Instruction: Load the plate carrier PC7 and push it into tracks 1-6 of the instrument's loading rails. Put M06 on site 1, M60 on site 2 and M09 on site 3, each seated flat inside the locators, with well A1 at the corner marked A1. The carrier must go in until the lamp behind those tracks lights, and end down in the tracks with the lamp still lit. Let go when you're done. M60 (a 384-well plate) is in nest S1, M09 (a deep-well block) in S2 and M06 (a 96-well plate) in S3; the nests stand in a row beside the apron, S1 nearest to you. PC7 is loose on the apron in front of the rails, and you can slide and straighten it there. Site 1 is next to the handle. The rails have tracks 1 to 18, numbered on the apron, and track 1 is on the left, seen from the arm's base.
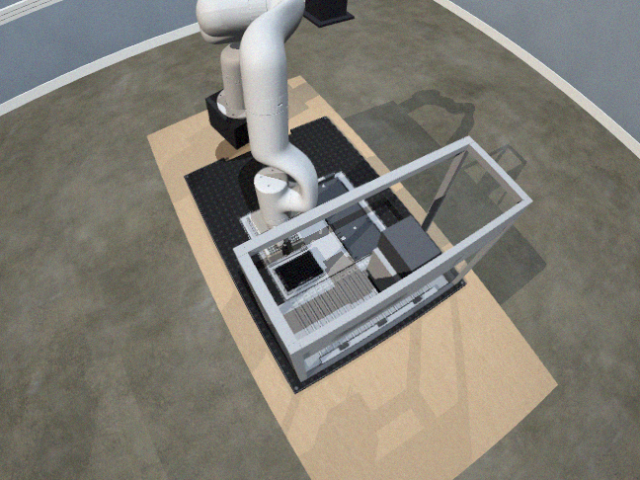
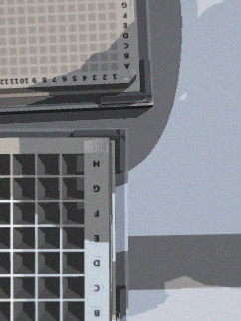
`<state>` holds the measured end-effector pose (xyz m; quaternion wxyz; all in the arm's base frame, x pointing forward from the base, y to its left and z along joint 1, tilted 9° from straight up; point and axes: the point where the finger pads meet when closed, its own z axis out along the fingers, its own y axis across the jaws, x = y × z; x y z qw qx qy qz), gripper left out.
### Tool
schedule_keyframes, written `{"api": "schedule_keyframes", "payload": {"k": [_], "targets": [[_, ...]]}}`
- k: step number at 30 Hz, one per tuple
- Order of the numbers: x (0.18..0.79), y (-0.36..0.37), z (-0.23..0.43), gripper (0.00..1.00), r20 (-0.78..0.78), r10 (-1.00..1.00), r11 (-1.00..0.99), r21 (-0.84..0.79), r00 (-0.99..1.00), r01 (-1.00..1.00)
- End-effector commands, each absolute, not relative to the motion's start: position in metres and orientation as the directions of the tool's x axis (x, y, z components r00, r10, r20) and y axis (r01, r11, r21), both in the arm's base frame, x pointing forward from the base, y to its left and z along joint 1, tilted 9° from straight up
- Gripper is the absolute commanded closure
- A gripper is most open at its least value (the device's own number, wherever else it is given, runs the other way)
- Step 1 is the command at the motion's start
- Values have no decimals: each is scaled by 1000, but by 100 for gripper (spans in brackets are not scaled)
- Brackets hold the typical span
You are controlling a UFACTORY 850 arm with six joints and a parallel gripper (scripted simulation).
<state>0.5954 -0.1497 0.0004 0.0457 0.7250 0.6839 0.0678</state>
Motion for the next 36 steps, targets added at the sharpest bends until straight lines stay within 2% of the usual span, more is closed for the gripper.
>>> {"api": "schedule_keyframes", "payload": {"k": [1,36], "targets": [[596,-150,1,100,35,998,-60,161,55,985],[594,-150,18,100,35,998,-60,161,55,985]]}}
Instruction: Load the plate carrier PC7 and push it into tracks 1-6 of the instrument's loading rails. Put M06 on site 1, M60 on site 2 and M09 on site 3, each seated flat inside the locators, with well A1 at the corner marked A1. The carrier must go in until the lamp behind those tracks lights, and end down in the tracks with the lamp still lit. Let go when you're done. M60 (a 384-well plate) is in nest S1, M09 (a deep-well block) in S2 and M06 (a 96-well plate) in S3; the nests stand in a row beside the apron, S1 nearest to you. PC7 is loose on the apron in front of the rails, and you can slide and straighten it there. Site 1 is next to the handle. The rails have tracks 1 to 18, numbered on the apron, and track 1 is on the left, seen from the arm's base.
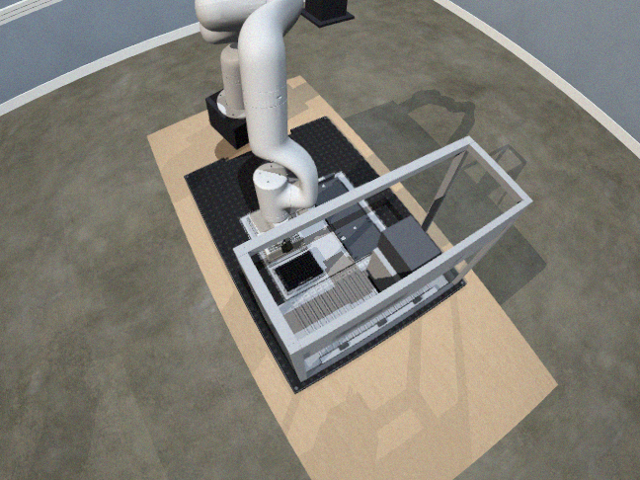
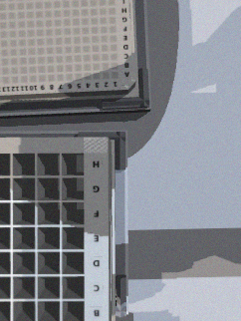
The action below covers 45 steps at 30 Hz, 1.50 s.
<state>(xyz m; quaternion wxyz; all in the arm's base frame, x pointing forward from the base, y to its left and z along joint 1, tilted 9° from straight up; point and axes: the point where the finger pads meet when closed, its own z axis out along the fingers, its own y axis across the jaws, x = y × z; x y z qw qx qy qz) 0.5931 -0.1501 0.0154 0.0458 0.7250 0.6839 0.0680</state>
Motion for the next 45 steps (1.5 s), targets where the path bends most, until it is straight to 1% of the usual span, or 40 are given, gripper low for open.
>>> {"api": "schedule_keyframes", "payload": {"k": [1,13,45], "targets": [[593,-150,18,100,35,998,-60,161,55,985],[593,-150,21,100,36,998,-60,161,55,985],[585,-152,67,100,35,998,-60,161,55,985]]}}
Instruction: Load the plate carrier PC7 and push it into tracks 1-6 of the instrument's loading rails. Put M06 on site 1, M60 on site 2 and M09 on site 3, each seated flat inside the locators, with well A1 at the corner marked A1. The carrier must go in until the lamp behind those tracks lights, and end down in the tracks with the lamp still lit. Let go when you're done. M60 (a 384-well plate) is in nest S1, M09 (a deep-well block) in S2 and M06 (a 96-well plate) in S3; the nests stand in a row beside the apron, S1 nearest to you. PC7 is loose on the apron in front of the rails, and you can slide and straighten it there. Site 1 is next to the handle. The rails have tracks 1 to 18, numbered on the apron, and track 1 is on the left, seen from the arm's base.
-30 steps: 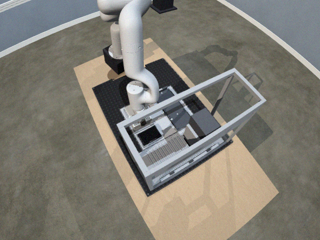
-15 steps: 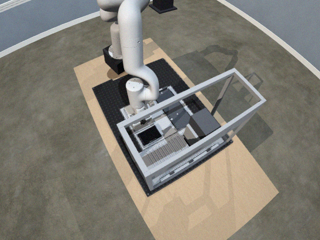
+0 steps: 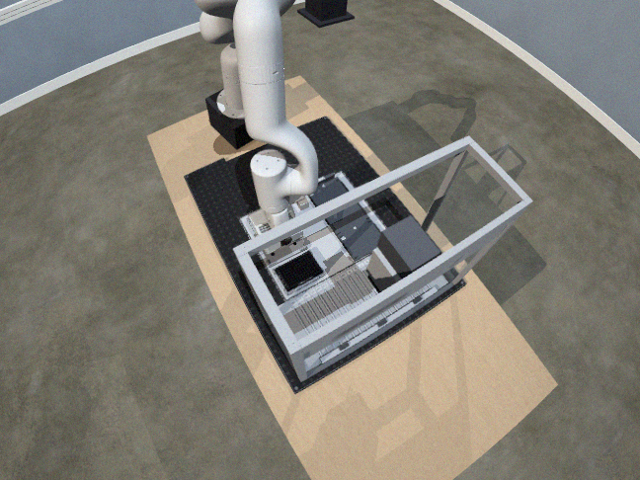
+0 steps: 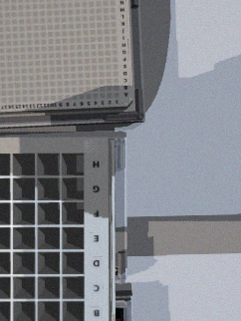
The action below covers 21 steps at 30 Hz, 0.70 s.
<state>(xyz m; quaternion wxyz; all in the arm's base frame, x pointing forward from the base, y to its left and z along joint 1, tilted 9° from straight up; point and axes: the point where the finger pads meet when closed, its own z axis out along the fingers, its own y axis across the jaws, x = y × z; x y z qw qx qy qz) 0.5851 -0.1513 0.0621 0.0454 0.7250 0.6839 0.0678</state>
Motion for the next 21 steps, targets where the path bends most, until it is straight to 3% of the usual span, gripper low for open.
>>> {"api": "schedule_keyframes", "payload": {"k": [1,21], "targets": [[585,-152,69,100,35,998,-60,161,55,985],[580,-153,98,100,35,998,-60,161,55,985]]}}
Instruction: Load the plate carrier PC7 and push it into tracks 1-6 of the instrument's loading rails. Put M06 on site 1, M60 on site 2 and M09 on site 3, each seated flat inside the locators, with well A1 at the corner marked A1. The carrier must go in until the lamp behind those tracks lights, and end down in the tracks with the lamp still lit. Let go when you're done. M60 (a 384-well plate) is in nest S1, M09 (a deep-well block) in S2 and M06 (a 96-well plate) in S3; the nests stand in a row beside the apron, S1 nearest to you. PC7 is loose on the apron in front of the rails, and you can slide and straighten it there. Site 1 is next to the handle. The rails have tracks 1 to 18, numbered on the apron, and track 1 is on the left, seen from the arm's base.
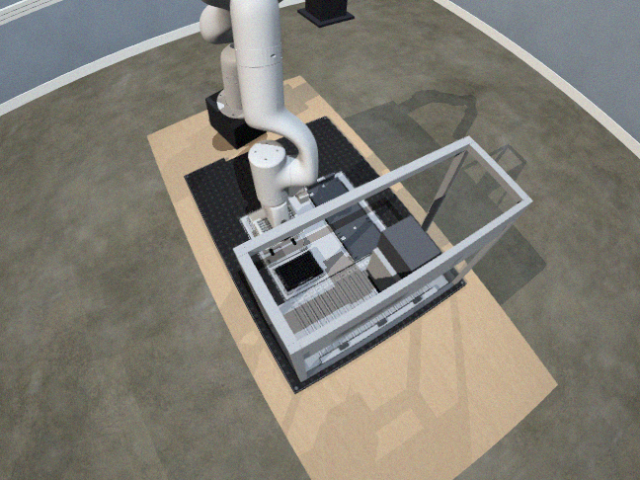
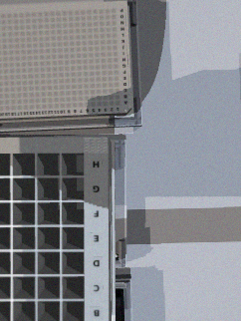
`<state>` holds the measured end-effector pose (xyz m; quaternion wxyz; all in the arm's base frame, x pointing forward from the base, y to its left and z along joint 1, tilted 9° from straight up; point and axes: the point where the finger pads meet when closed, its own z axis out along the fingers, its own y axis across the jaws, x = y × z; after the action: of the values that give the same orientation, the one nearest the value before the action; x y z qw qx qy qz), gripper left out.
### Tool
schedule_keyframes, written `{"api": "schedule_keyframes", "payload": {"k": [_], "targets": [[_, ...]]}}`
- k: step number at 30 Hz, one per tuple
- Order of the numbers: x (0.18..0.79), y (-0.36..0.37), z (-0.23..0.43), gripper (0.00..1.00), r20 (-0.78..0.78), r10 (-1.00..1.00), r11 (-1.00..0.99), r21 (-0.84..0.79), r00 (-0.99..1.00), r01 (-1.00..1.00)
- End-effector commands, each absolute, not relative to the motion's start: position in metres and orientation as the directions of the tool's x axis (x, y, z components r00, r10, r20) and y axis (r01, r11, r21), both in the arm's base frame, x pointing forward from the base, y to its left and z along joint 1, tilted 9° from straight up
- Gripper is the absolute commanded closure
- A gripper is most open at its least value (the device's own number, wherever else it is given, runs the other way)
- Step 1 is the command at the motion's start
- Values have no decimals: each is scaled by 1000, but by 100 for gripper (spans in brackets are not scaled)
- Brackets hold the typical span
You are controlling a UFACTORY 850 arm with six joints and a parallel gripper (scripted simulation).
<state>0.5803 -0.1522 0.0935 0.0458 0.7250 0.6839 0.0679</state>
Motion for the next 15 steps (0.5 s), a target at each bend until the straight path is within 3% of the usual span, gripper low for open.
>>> {"api": "schedule_keyframes", "payload": {"k": [1,15], "targets": [[580,-153,100,100,35,998,-60,161,55,985],[577,-153,120,100,35,998,-60,161,55,985]]}}
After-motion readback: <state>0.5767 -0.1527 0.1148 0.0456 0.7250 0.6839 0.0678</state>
